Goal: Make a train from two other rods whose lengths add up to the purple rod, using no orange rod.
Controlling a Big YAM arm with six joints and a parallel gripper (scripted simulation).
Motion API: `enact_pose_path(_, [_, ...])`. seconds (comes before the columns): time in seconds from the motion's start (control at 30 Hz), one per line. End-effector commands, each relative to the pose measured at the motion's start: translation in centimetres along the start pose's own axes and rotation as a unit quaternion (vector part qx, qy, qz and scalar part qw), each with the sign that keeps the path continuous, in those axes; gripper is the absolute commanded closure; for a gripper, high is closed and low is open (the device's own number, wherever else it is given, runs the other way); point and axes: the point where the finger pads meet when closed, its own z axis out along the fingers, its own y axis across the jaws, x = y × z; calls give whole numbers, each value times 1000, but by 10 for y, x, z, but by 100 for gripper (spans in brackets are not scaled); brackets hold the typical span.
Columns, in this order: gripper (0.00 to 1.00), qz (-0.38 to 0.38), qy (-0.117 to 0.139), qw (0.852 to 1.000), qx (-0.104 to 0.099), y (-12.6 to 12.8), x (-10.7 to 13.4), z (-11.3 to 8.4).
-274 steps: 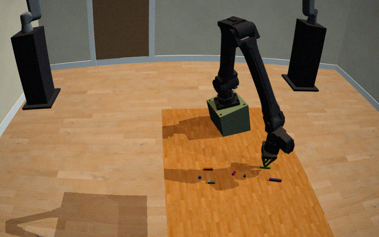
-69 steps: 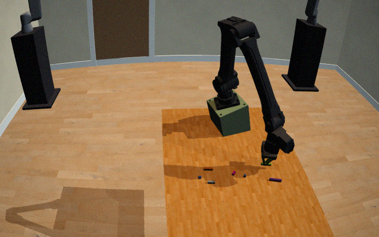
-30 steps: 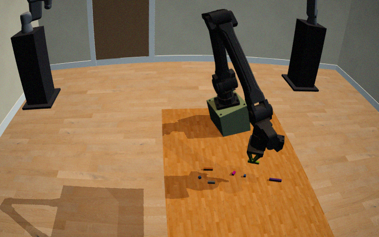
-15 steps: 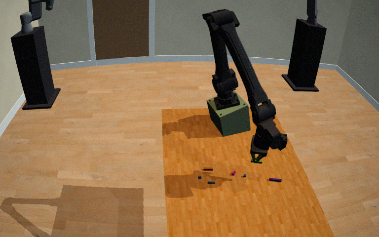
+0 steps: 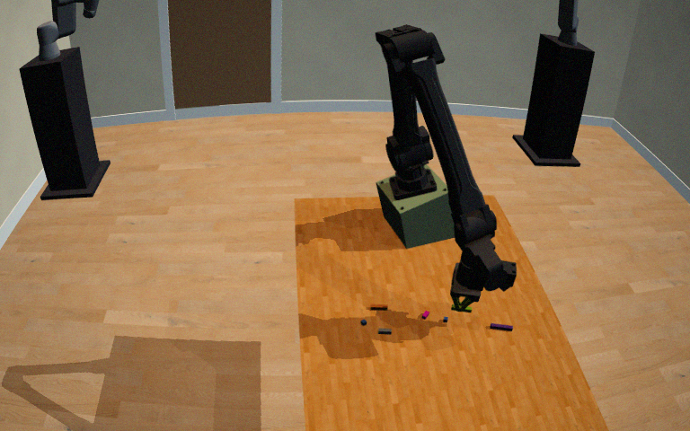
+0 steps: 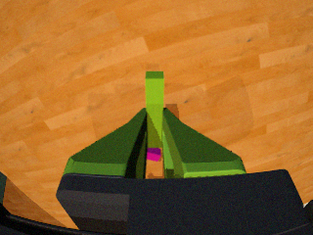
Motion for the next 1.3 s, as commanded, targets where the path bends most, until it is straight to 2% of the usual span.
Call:
enact_pose_path(0.0, [96, -7, -3, 1000, 2, -2, 0, 12])
enact_pose_path(0.07, [96, -13, -7, 1000, 8, -5, -7, 12])
enact_pose_path(0.2, [96, -7, -4, 1000, 4, -4, -1, 27])
enact_pose_path(0.33, [96, -10, -5, 1000, 4, -3, -3, 33])
enact_pose_path(0.43, [96, -13, -6, 1000, 8, -3, -6, 32])
enact_pose_path(0.5, [96, -10, -11, 1000, 16, -9, -6, 25])
enact_pose_path(0.6, [96, -10, -11, 1000, 16, -9, -6, 25])
enact_pose_path(0.63, [96, -12, -8, 1000, 10, -6, -5, 26])
enact_pose_path(1.27, [96, -12, -8, 1000, 10, -6, -5, 26])
